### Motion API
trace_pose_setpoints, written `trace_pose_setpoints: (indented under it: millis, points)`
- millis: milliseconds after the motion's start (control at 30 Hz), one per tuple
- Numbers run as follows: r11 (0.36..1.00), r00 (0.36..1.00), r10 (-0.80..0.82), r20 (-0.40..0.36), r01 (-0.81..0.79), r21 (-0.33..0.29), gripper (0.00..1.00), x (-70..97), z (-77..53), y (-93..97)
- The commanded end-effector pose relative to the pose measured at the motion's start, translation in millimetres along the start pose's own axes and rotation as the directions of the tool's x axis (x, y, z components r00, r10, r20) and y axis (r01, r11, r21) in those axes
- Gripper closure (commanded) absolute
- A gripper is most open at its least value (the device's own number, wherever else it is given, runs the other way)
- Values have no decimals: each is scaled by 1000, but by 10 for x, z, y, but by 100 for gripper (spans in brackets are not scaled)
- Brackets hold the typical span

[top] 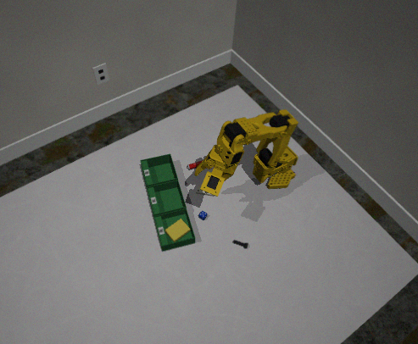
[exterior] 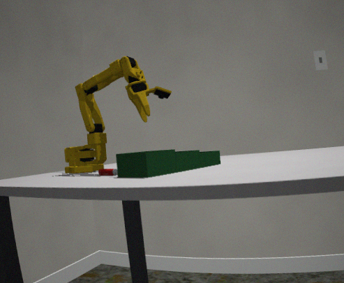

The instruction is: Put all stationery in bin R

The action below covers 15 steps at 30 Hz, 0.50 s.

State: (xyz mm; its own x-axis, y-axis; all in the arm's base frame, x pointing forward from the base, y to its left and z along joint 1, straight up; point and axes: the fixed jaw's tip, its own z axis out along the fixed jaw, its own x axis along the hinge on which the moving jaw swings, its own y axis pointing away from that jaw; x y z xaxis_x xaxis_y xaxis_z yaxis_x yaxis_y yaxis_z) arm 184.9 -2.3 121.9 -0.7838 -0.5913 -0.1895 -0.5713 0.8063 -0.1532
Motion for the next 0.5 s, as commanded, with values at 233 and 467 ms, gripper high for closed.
trace_pose_setpoints:
  millis: [233, 467]
  points:
    - [948, 947, 317, 53, -318, 22, 68, 68, -104, 49]
    - [909, 908, 416, 53, -418, 16, 68, 98, -107, 75]
